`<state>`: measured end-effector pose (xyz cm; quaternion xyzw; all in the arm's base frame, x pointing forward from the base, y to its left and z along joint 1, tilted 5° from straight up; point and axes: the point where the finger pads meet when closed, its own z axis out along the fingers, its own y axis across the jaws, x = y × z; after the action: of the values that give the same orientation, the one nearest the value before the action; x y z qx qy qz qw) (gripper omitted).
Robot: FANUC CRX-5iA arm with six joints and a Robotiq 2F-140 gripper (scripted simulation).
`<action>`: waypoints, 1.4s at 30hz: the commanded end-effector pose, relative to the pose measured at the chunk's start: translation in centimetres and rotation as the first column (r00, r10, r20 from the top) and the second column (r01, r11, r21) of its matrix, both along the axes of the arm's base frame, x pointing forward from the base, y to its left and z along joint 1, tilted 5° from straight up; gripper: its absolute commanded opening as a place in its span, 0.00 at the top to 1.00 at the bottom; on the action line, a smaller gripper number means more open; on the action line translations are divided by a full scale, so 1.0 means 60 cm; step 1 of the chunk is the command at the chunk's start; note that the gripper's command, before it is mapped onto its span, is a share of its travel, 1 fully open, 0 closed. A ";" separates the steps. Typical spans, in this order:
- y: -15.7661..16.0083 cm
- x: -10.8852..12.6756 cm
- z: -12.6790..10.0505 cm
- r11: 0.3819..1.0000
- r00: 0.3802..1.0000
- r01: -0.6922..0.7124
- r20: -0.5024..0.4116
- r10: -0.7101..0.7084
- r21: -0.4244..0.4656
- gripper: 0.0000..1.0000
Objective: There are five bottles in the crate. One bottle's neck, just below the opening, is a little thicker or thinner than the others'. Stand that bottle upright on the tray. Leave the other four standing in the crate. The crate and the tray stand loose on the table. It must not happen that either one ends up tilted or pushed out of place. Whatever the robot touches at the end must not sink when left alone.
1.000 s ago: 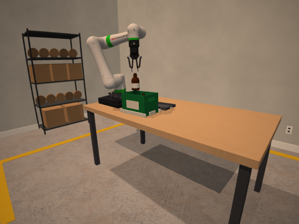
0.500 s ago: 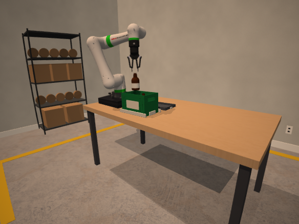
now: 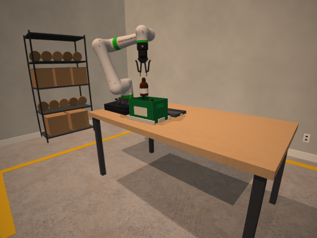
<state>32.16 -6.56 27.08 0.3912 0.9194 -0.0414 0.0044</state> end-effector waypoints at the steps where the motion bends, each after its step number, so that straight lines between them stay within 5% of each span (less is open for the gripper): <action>1: 0.002 0.002 0.001 1.000 1.000 0.000 0.001 0.000 0.000 0.90; 42: 0.061 0.035 -0.005 1.000 1.000 0.000 0.001 0.000 0.000 0.90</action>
<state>33.97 -3.31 26.78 0.3911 0.9194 -0.0414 0.0044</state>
